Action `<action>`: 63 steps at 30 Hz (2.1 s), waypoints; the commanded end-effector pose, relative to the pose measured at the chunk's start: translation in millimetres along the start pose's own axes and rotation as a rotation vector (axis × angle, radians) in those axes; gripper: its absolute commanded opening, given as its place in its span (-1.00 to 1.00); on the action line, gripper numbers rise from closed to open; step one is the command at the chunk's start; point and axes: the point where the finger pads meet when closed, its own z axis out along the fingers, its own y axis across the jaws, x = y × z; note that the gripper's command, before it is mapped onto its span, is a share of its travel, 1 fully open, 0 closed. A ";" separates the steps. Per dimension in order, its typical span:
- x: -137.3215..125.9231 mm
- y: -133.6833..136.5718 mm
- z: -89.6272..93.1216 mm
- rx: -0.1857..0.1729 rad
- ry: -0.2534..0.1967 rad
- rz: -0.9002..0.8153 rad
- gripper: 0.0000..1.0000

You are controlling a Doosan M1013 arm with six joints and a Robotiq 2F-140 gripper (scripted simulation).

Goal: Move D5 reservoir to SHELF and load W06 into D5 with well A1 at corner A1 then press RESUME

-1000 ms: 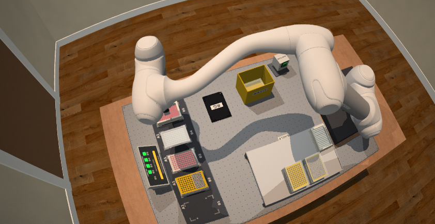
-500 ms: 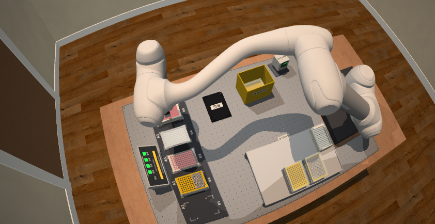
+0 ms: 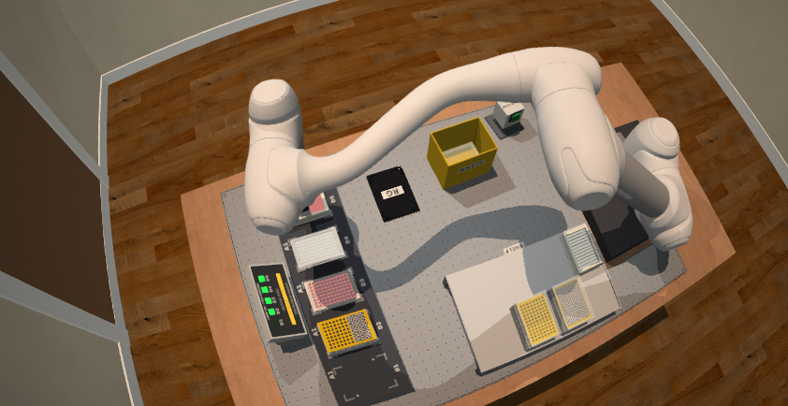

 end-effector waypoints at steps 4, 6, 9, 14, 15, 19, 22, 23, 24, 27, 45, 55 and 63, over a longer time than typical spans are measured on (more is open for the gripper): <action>0.0 0.0 6.7 0.000 0.000 0.000 0.54; 0.0 0.0 8.4 0.000 0.000 0.000 0.54; 0.0 0.0 13.4 0.000 0.000 0.000 0.54; 0.0 0.0 21.7 0.000 0.000 0.000 0.54; 0.0 0.0 23.4 0.000 0.000 0.000 0.54; 0.0 0.0 30.1 0.000 0.000 0.000 0.54; 0.0 0.0 31.7 0.000 0.000 0.000 0.54; 0.0 0.0 33.4 0.000 0.000 0.000 0.54; 0.0 0.0 35.1 0.000 0.000 0.000 0.54; 0.0 0.0 40.1 0.000 0.000 0.000 0.54; 0.0 0.0 66.7 0.000 0.000 0.000 0.54; 0.0 0.0 78.0 0.000 0.000 0.000 0.54; 0.0 0.0 78.0 0.000 0.000 0.000 0.54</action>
